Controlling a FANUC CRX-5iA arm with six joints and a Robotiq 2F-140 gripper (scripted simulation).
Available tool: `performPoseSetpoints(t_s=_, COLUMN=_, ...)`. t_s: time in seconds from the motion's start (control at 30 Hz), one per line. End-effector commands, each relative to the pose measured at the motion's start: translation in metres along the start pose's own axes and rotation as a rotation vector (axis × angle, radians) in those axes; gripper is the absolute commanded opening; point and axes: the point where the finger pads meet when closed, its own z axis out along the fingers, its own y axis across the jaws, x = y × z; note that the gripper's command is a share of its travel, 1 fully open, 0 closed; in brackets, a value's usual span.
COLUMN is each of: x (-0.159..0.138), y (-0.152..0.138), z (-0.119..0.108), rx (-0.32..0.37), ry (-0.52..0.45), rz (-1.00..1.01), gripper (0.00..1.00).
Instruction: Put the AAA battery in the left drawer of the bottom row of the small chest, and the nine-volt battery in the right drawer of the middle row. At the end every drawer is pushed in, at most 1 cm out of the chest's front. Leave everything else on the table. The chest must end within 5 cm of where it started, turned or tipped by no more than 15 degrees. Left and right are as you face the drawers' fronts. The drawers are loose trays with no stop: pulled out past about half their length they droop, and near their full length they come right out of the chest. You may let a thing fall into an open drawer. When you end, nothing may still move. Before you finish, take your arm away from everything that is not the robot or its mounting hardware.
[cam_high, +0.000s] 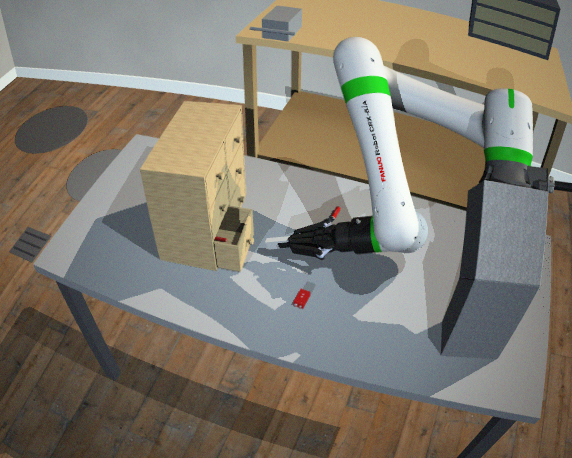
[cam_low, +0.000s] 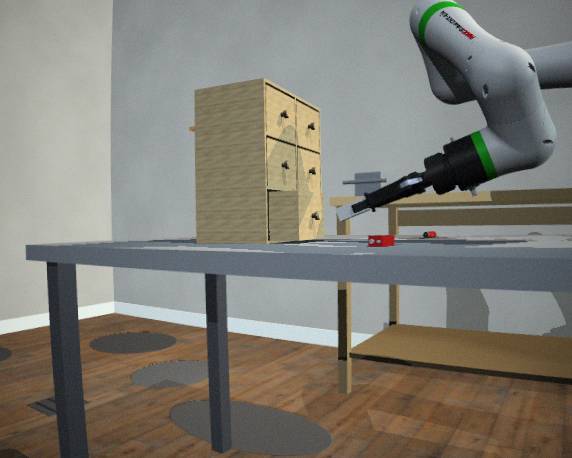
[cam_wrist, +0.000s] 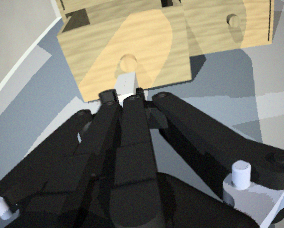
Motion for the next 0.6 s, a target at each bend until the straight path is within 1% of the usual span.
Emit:
performPoseSetpoints(t_s=0.0, x=0.0002, y=-0.0001, z=0.0003, rx=0.0, ry=0.0, rz=0.0, gripper=0.0)
performPoseSetpoints(t_s=0.57, x=0.0029, y=-0.0001, z=0.0077, rx=0.0, ry=0.0, rz=0.0, gripper=0.0)
